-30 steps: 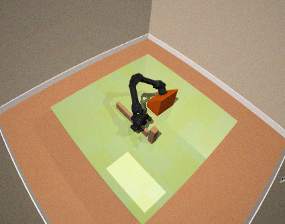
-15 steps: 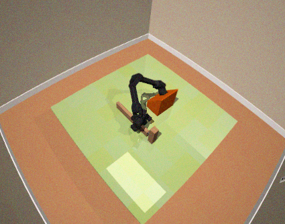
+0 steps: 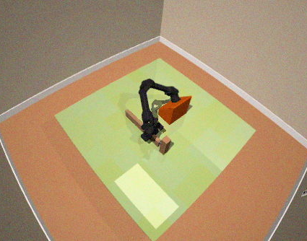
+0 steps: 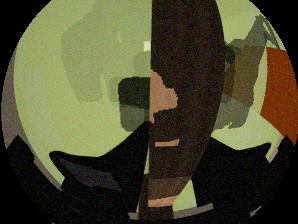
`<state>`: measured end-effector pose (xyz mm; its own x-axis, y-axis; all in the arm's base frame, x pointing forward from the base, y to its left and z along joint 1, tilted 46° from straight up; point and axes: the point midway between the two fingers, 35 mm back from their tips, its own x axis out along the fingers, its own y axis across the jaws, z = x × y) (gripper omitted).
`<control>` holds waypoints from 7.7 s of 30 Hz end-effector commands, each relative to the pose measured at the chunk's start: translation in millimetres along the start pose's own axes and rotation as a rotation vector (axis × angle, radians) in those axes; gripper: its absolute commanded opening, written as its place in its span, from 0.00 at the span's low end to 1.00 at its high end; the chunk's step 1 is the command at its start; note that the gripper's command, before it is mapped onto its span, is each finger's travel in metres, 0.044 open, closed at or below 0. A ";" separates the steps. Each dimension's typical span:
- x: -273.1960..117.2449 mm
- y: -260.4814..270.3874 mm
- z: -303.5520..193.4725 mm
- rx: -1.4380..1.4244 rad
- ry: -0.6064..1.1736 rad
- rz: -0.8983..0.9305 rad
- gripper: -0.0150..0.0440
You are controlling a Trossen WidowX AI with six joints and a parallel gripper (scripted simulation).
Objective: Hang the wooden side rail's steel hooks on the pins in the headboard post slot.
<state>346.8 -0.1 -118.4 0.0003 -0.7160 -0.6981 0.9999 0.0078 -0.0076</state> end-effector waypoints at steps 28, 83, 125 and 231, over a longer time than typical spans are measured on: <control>-9.3 2.3 -1.1 0.014 0.006 0.009 0.25; -18.5 2.3 -1.1 0.014 0.007 0.009 0.25; -25.6 2.2 -1.1 0.014 0.007 0.009 0.25; -23.8 0.6 -9.0 0.014 0.008 0.010 0.25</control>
<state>348.3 19.4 -106.7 0.0061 -0.7152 -0.6989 1.0000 0.0025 0.0062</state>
